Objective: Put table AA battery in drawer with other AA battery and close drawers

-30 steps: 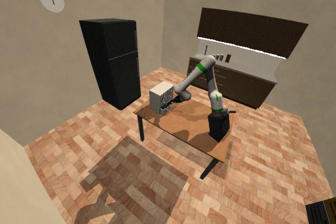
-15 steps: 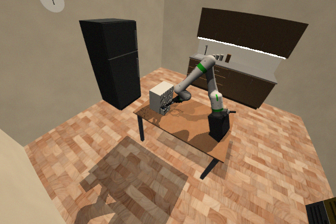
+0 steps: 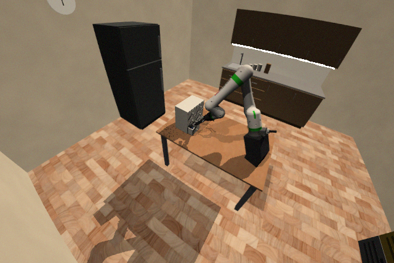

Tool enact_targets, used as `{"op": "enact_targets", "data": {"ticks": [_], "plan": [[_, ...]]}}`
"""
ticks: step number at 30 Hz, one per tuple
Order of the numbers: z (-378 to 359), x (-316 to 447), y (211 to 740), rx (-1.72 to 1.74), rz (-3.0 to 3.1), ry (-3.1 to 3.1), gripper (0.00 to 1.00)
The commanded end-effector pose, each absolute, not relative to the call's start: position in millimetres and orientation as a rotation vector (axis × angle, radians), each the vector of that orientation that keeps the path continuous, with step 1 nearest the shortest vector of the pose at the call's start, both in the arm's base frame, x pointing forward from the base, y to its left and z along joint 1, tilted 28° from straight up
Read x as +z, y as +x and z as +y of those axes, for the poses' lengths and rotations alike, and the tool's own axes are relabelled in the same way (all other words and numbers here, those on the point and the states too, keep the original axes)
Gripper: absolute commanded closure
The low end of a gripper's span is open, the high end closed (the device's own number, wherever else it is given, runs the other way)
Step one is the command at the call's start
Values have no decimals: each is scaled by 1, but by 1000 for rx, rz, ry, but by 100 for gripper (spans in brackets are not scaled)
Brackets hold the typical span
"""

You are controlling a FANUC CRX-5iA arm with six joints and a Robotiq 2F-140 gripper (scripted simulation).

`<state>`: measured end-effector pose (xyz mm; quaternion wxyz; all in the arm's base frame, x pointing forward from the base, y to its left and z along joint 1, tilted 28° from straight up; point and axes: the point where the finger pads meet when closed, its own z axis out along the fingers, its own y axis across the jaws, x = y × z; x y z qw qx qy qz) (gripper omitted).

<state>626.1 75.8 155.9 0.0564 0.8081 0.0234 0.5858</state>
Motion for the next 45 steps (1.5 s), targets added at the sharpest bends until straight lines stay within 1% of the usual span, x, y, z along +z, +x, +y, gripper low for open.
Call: {"op": "enact_targets", "data": {"ticks": [1,7,13,15,22,28,38,45], "plan": [[75,153,620,1777,70,2452,0],[75,143,596,1777,70,2452,0],[74,127,561,1777,70,2452,0],[74,127,561,1777,70,2452,0],[73,109,519,1777,70,2452,0],[73,98,494,1777,70,2452,0],[72,90,476,1777,70,2452,0],[72,89,473,1777,70,2452,0]]}}
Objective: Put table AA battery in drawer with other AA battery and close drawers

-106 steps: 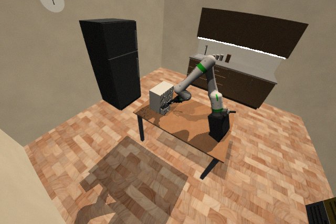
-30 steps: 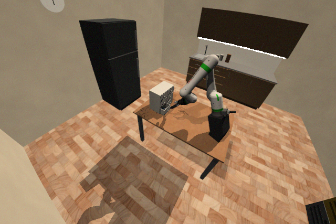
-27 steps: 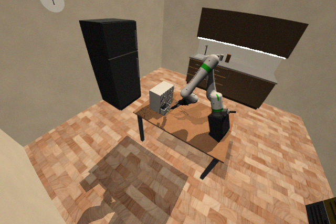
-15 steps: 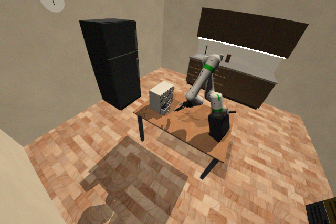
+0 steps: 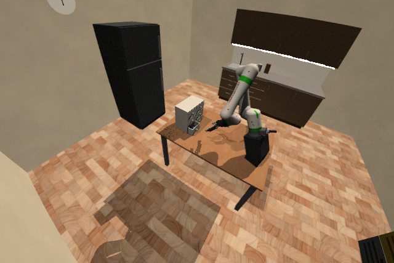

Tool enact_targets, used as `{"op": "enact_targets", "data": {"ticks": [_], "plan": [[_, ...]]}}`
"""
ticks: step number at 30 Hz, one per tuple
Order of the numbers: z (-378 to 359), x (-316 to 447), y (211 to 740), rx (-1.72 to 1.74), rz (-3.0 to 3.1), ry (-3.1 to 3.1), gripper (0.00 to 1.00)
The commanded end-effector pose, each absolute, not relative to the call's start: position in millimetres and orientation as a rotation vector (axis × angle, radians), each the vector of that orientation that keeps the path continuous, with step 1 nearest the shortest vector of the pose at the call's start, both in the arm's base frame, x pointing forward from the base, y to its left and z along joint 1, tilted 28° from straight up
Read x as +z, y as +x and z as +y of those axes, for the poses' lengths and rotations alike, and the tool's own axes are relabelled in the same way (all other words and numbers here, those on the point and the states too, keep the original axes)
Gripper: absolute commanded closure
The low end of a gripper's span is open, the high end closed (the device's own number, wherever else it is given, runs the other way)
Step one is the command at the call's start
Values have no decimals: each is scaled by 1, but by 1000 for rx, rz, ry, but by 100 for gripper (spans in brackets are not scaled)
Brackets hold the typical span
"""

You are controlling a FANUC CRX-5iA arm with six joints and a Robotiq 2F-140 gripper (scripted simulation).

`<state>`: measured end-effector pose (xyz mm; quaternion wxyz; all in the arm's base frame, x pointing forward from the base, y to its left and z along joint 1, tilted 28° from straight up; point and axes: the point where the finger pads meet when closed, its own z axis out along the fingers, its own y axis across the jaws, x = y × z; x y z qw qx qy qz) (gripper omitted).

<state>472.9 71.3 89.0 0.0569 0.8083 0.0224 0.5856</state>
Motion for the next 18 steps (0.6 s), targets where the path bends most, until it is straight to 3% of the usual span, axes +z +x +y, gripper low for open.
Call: {"op": "enact_targets", "data": {"ticks": [1,8,18], "plan": [[72,89,473,1777,70,2452,0],[88,91,479,1809,88,2495,0],[204,97,494,1878,298,2902,0]]}}
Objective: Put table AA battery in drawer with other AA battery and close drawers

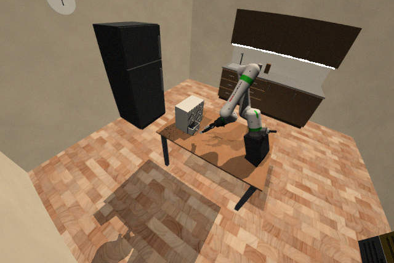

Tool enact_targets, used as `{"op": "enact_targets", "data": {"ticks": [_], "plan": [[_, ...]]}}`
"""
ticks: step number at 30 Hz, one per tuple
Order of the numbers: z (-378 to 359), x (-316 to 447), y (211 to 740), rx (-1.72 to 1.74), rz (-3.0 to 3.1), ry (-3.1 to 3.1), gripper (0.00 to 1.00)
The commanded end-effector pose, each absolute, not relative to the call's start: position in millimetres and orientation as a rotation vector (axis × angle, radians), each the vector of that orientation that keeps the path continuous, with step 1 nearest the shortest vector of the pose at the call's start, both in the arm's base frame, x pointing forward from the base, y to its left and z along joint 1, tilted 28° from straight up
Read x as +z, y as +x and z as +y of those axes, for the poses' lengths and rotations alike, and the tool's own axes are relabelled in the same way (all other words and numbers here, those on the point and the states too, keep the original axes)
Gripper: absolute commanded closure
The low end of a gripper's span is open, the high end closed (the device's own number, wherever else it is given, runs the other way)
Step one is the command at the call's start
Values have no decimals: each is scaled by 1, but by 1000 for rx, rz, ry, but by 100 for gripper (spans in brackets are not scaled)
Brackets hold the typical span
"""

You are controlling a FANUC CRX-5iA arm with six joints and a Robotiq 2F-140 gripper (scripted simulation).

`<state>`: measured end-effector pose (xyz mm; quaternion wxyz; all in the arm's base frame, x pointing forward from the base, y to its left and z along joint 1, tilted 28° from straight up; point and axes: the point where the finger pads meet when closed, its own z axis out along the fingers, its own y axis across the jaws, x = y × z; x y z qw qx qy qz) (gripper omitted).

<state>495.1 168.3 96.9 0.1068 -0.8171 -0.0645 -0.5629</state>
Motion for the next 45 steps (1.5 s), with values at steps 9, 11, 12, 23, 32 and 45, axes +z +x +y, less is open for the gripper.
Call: {"op": "enact_targets", "data": {"ticks": [9,11,12,23,32,45], "plan": [[268,76,451,-959,-397,-2430,0],[250,67,438,-869,-393,-2524,0],[235,65,435,-838,-384,-2571,0],[178,72,436,-656,-294,-2860,0],[99,109,450,-713,-79,-3114,0],[77,125,455,-758,0,-3174,0]]}}
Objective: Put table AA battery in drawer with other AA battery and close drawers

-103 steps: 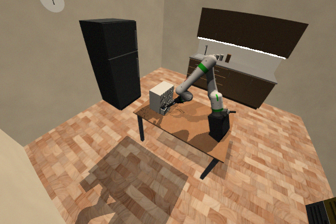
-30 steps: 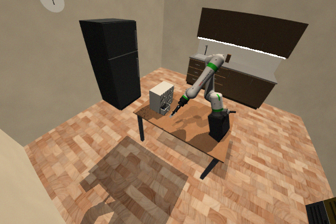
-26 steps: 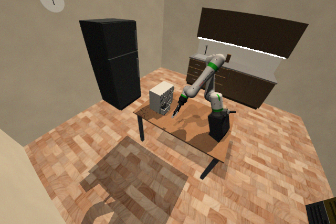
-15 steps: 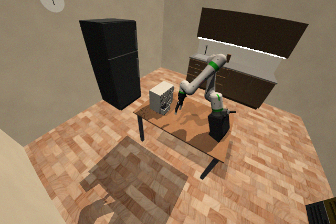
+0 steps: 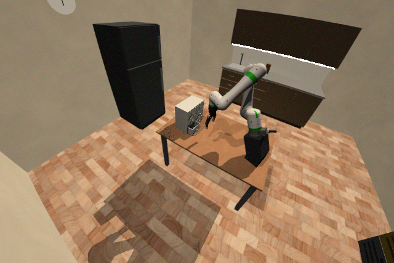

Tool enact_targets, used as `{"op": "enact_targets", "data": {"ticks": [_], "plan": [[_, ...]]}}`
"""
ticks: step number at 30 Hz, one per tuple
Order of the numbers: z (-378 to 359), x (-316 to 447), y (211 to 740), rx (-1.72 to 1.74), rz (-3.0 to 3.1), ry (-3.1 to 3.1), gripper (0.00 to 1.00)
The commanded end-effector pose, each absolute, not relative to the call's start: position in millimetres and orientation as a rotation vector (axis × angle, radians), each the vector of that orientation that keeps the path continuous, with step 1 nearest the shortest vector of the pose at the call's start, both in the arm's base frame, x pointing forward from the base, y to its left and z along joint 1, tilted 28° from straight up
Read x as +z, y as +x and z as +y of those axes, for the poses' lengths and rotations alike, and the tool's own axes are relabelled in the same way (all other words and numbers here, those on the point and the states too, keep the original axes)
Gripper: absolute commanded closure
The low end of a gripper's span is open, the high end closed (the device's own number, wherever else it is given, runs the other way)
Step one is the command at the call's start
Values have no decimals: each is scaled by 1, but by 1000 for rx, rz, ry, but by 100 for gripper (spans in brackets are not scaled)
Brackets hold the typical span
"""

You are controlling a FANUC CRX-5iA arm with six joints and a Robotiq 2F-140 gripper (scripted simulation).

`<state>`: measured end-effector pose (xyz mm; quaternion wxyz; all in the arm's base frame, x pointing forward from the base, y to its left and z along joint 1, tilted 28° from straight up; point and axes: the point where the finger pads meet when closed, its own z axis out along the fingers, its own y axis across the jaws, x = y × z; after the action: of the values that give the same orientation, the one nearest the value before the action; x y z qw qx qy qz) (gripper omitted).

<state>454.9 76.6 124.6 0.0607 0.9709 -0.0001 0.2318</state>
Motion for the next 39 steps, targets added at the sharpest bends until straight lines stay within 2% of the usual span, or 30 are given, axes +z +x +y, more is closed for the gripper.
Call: {"op": "enact_targets", "data": {"ticks": [1,13,24,39], "plan": [[77,125,455,702,0,2937,0],[78,125,450,702,0,2937,0],[96,127,384,702,-1,2937,0],[107,129,342,702,-1,2937,0]]}}
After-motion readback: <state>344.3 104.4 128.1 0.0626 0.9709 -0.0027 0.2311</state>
